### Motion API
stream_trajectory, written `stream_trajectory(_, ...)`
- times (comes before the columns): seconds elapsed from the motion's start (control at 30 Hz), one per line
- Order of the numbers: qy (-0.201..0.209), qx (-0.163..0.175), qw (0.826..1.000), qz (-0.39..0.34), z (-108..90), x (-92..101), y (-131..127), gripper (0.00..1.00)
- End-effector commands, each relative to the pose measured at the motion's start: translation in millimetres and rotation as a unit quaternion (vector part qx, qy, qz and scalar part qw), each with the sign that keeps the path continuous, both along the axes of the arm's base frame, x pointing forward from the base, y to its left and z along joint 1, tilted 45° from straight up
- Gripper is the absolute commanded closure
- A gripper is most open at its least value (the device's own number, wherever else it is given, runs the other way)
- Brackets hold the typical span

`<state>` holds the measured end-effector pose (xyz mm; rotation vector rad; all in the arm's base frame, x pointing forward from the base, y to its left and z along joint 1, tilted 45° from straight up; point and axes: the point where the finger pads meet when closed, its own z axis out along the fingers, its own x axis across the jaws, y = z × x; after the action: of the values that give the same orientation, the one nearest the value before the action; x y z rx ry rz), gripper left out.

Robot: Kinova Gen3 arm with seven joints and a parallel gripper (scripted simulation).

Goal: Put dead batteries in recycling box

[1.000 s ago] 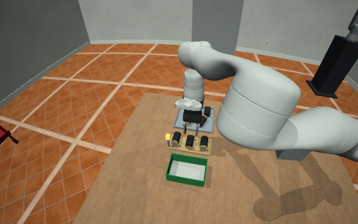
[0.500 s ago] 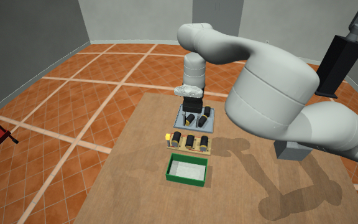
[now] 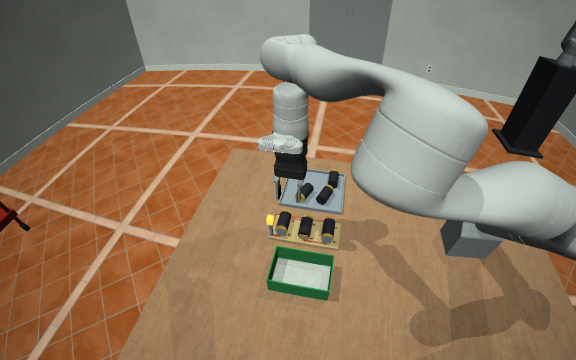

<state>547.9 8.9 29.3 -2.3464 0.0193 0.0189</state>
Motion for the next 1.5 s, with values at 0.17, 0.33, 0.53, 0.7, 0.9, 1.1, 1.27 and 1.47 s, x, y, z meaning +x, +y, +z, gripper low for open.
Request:
stream_trajectory(0.17,-0.002,-0.001,1.000,0.003,-4.0,17.3,-2.7,0.10)
stream_trajectory(0.33,-0.002,-0.001,1.000,0.003,-4.0,17.6,-2.7,0.10)
stream_trajectory(0.53,-0.001,-0.001,1.000,0.002,-4.0,17.6,-2.7,0.10)
stream_trajectory(0.7,-0.001,-0.001,1.000,0.002,-4.0,17.6,-2.7,0.10)
stream_trajectory(0.9,-0.001,-0.001,1.000,0.002,-4.0,17.6,-2.7,0.10)
stream_trajectory(1.1,-0.001,-0.001,1.000,0.002,-5.2,17.6,-1.5,0.10)
stream_trajectory(1.27,-0.001,-0.001,1.000,0.002,-30.5,17.2,24.2,0.10)
stream_trajectory(1.47,-0.001,-0.001,1.000,0.002,-58.5,16.9,52.5,0.10)
